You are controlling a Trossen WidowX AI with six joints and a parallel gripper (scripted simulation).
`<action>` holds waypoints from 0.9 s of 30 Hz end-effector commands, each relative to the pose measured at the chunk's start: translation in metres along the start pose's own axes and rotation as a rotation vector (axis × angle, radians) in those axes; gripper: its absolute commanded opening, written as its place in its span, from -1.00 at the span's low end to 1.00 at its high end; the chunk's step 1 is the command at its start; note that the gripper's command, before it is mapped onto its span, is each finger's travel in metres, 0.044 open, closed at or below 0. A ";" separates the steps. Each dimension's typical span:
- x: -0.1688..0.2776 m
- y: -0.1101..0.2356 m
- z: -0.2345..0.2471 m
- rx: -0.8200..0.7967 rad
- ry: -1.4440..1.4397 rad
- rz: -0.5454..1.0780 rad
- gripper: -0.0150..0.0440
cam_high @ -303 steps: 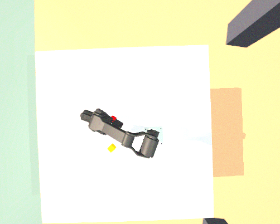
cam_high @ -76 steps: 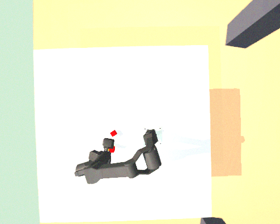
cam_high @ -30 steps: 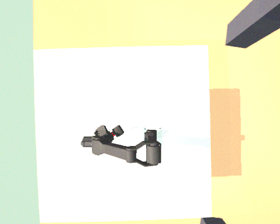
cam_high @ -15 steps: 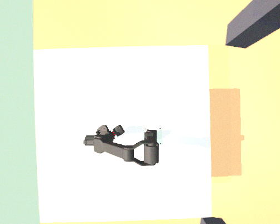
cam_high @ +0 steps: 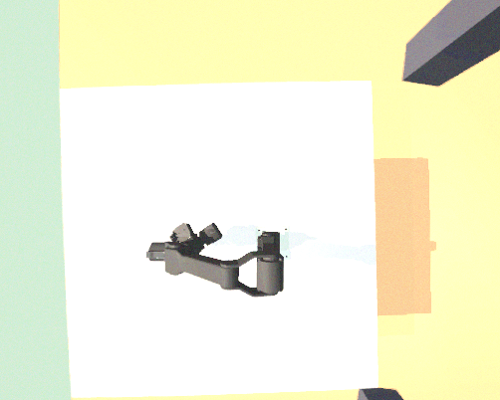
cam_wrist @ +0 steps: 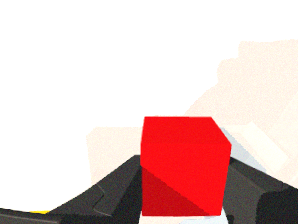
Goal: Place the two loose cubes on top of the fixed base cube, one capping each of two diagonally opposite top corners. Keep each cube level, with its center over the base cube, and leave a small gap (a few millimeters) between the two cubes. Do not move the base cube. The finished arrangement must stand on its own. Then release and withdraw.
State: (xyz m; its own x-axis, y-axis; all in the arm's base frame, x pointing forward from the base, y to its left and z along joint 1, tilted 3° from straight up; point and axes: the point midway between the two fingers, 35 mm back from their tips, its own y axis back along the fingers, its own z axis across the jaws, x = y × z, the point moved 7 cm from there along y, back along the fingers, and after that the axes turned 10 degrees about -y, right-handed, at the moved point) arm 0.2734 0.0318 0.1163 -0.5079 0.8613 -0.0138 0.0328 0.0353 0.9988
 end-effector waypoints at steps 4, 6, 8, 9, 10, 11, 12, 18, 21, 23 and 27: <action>-0.002 0.024 0.004 -0.017 0.003 -0.010 -0.14; -0.002 0.030 0.004 -0.017 0.003 -0.010 -0.14; -0.002 0.036 0.004 -0.017 0.003 -0.010 -0.14; -0.002 0.039 0.004 -0.017 0.003 -0.010 -0.14; -0.002 0.043 0.004 -0.017 0.003 -0.010 -0.14; -0.002 0.046 0.004 -0.017 0.003 -0.010 -0.14; -0.002 0.049 0.004 -0.017 0.003 -0.010 -0.14; -0.001 0.068 0.003 -0.017 0.003 -0.010 -0.14; -0.001 0.078 0.002 -0.017 0.003 -0.009 -0.14; 0.000 0.084 0.001 -0.017 0.003 -0.009 -0.14; 0.001 0.096 -0.001 -0.017 0.003 -0.009 -0.14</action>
State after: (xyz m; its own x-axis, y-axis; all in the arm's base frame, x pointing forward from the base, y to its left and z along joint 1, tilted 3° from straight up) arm 0.2762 0.0353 0.2009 -0.5162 0.8564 -0.0137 0.0327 0.0357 0.9988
